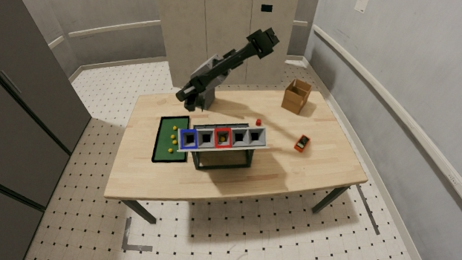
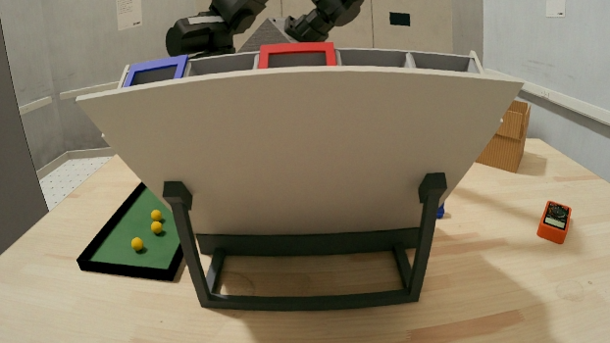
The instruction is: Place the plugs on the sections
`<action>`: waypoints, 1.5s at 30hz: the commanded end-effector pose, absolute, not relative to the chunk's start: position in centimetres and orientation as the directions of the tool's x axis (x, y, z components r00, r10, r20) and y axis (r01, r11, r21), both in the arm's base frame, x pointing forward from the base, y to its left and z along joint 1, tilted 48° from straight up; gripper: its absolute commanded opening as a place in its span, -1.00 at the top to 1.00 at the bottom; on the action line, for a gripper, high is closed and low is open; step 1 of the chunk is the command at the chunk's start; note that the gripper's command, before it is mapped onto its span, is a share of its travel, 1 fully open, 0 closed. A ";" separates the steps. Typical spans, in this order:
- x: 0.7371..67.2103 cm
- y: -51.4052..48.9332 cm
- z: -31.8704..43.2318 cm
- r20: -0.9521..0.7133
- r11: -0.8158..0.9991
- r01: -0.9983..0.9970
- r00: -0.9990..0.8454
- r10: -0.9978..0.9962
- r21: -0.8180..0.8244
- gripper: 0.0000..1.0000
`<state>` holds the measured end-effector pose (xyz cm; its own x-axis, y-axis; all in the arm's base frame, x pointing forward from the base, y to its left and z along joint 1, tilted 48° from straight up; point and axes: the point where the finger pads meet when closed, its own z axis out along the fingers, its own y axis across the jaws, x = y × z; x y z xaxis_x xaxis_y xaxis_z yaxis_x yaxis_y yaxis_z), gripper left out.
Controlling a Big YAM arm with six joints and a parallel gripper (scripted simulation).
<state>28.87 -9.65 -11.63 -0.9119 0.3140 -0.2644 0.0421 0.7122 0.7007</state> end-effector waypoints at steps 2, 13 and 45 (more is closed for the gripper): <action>29.7 -11.2 -11.6 -0.321 0.743 0.006 -0.899 0.297 0.670 -0.60; 29.2 -14.1 -16.6 -0.312 0.738 0.010 -0.902 0.298 0.675 -0.60; 28.3 -19.6 -25.9 -0.322 0.745 0.003 -0.900 0.293 0.667 -0.60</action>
<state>27.83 -17.98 -25.46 -0.9083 0.2980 -0.2936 0.0161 0.7262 0.6873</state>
